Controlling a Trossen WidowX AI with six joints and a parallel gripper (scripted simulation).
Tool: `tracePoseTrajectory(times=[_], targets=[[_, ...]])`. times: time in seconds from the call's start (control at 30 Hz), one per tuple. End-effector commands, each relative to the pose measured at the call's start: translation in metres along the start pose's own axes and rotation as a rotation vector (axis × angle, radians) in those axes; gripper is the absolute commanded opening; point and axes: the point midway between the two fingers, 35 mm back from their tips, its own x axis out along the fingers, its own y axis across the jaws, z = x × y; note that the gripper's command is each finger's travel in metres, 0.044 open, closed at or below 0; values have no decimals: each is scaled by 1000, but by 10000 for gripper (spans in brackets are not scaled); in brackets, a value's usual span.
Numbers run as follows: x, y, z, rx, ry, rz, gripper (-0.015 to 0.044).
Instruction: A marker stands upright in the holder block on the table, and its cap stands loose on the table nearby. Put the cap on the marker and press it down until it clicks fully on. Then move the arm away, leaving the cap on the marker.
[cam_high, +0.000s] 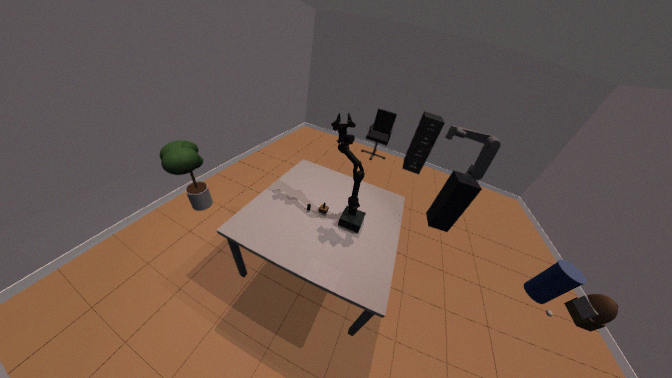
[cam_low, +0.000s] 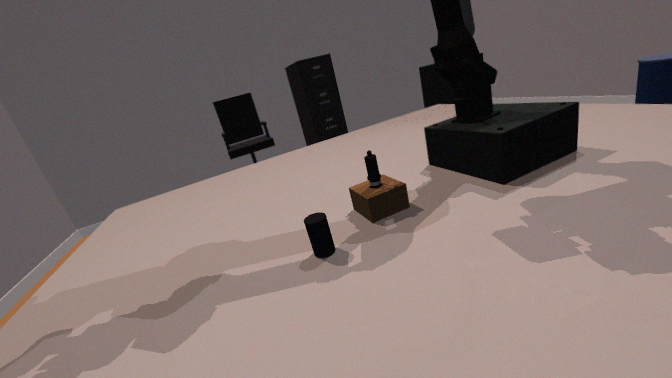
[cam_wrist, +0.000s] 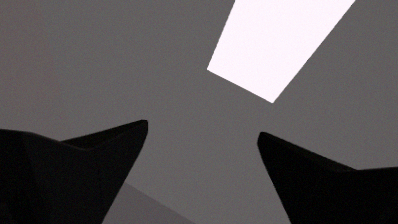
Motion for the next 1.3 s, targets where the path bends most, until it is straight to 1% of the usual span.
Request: tracePoseTrajectory(times=[0.0, 0.03, 0.13, 0.17, 0.3, 0.47, 0.57, 0.7, 0.87, 1.03, 1.17, 1.27], targets=[[0, 3, 0, 10, 1, 9, 374], [-2, 11, 1, 40, 3, 35, 347], [-12, 56, 6, 208, 28, 185, 269], [-18, 72, 8, 267, 41, 238, 252], [-45, 134, 20, 496, 118, 445, 252], [-93, 195, 39, 704, 231, 690, 252], [-127, 226, 51, 813, 318, 827, 252], [-160, 251, 62, 918, 423, 942, 252], [-232, 292, 85, 1118, 715, 1147, 252], [-313, 316, 107, 1240, 1082, 1299, 252], [-381, 322, 122, 1264, 1423, 1364, 252], [-431, 318, 130, 1232, 1692, 1368, 252]])
